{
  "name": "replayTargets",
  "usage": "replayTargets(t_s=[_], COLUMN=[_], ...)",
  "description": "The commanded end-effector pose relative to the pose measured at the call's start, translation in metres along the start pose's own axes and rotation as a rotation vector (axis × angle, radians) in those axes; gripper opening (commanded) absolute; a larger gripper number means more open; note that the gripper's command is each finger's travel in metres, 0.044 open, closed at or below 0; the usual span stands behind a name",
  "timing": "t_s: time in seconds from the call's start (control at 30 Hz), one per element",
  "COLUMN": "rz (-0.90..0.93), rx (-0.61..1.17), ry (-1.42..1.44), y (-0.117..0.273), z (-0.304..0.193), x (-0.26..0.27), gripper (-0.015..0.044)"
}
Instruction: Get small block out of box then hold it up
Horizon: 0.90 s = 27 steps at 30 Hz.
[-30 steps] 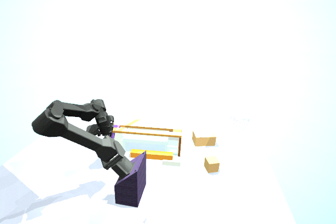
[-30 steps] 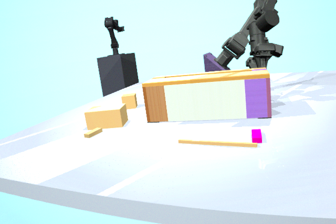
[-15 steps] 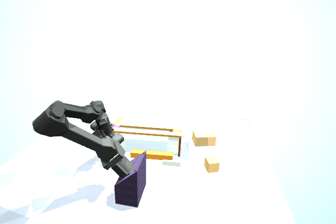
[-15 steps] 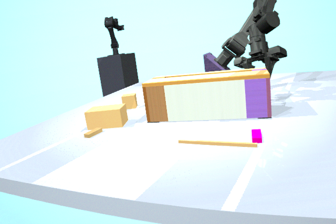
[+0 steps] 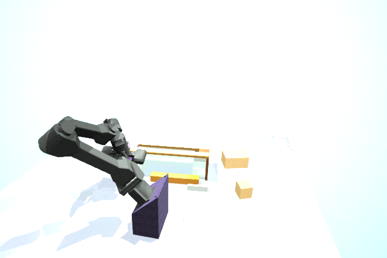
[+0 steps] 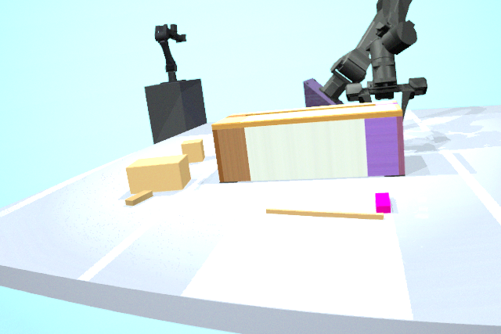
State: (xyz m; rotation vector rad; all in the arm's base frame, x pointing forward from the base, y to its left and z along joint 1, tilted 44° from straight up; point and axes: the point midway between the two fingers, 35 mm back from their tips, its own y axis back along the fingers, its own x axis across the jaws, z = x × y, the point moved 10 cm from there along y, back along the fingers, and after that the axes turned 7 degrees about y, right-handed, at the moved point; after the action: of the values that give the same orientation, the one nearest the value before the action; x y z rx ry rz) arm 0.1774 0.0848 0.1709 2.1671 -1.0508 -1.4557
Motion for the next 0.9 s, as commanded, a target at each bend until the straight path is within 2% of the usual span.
replayTargets(t_s=[0.0, 0.87], rz=[0.004, 0.006], rx=[-0.003, -0.006], ry=[0.031, 0.032], y=[-0.001, -0.038], z=[0.002, 0.017], x=[0.001, -0.001], gripper=[0.0285, 0.0285])
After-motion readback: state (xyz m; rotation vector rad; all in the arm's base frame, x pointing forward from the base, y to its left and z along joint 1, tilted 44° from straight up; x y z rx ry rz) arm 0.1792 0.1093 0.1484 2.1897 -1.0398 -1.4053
